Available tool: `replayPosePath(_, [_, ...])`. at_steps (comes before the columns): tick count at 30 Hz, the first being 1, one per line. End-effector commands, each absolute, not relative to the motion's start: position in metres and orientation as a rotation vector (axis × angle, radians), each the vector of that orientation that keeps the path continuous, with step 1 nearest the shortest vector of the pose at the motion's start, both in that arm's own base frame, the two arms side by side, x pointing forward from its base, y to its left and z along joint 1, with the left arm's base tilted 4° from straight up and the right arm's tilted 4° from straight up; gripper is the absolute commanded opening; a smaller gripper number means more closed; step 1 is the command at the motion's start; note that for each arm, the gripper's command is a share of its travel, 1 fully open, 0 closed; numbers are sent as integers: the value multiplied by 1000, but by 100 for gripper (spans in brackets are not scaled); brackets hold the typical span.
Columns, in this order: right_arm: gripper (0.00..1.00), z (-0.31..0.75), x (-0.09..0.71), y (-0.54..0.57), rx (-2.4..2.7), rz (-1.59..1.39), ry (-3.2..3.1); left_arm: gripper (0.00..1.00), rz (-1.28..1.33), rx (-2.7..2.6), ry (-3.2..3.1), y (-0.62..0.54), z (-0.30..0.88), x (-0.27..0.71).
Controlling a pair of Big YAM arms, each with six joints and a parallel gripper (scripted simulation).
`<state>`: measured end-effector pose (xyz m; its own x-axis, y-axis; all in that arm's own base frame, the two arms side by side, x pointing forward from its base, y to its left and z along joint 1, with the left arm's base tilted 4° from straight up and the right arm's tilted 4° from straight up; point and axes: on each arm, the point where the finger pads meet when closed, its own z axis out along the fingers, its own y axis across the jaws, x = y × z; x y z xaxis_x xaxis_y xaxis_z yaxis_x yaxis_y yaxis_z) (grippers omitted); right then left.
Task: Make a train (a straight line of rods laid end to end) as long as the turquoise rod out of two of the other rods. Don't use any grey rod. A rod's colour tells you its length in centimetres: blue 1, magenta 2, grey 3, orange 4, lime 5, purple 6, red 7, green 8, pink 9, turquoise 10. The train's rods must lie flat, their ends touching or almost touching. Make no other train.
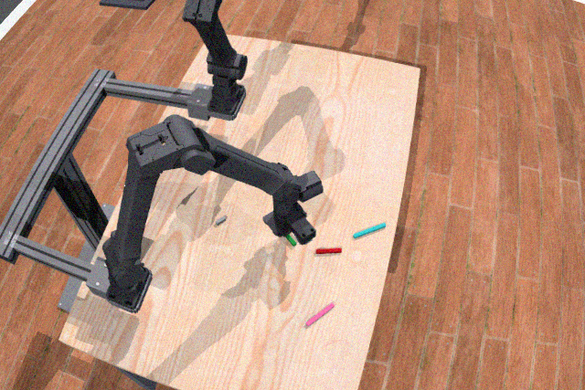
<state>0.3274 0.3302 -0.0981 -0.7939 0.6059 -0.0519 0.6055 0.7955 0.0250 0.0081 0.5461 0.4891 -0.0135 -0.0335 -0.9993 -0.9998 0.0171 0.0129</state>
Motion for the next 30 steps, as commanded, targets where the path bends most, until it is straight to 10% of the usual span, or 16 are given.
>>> replayPosePath(1, [12, -87, 337, 351, 971, 73, 2905, 100, 1207, -1197, 1207, 542, 505, 5])
replayPosePath(30, [23, -54, 342, 358, 971, 113, 2891, 100, 1207, -1197, 1207, 542, 505, 5])
